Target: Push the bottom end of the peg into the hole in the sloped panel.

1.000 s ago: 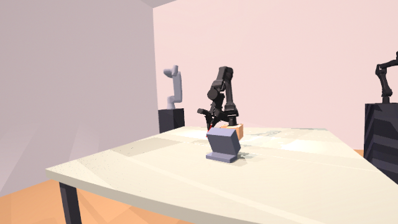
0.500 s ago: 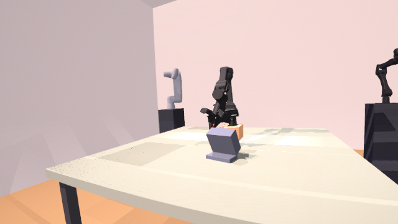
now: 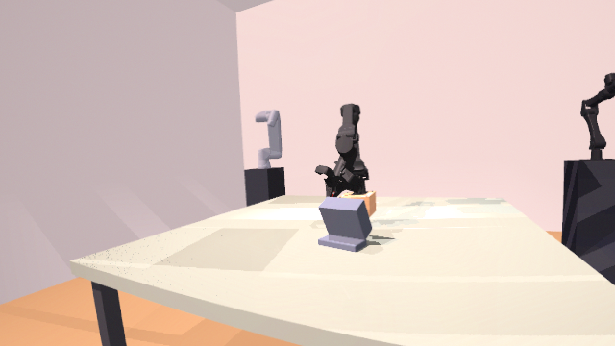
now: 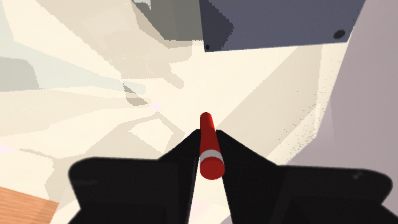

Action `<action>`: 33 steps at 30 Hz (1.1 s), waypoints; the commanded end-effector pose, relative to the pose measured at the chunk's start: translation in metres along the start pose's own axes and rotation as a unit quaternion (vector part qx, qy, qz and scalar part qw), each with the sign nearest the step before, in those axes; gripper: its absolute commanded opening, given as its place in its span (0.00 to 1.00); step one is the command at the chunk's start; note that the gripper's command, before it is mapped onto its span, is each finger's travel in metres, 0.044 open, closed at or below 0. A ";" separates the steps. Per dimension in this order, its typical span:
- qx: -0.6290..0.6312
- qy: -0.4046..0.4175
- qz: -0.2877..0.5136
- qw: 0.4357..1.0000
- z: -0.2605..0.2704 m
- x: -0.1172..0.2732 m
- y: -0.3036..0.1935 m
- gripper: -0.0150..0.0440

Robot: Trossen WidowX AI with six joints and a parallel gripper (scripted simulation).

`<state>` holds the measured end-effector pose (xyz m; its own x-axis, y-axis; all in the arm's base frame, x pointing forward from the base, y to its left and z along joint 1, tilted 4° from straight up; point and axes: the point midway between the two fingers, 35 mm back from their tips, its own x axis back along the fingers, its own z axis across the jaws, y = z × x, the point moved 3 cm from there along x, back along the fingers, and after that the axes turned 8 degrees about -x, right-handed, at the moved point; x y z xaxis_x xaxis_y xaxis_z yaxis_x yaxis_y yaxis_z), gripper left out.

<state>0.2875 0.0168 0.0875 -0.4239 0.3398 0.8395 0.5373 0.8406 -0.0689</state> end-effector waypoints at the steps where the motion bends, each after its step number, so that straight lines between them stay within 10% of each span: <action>1: 0.013 -0.011 -0.001 1.000 0.003 0.001 0.002 0.25; 33: 0.101 -0.087 -0.025 0.991 0.021 0.012 0.028 0.25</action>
<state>0.2834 0.0508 0.0850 -0.5628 0.3445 0.7514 0.3760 0.9162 -0.1385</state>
